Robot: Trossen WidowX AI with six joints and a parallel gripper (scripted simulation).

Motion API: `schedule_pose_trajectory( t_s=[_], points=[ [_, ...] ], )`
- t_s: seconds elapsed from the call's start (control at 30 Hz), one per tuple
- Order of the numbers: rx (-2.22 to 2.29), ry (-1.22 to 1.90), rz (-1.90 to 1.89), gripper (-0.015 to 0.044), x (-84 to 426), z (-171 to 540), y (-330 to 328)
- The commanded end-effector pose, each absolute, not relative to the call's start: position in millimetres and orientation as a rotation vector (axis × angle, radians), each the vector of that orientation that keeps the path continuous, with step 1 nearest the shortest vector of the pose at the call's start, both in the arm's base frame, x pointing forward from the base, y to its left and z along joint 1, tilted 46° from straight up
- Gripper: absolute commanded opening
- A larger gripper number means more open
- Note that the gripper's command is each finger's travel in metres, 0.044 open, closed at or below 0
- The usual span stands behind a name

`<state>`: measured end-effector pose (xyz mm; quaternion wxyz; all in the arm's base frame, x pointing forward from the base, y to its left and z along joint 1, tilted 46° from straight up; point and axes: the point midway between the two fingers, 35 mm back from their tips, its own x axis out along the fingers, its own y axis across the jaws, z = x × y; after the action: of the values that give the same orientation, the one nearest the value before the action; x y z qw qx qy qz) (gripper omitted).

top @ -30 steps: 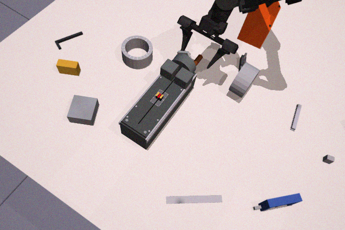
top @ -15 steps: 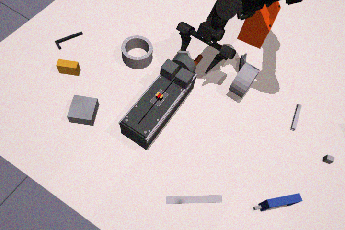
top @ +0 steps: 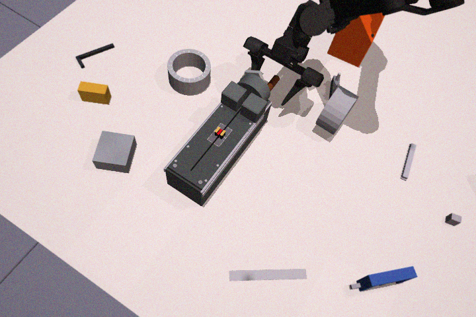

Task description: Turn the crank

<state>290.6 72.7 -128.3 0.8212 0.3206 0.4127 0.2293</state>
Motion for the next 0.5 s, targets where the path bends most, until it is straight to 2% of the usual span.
schedule_pose_trajectory(
  t_s=[0.0,0.4,0.47],
  points=[
    [0.687,0.881,0.480,0.0335,289.2,-129.9,73.3],
    [0.687,0.881,0.480,0.0020,289.2,-129.9,73.3],
    [0.687,0.881,0.480,0.0000,289.2,-129.9,73.3]
  ],
)
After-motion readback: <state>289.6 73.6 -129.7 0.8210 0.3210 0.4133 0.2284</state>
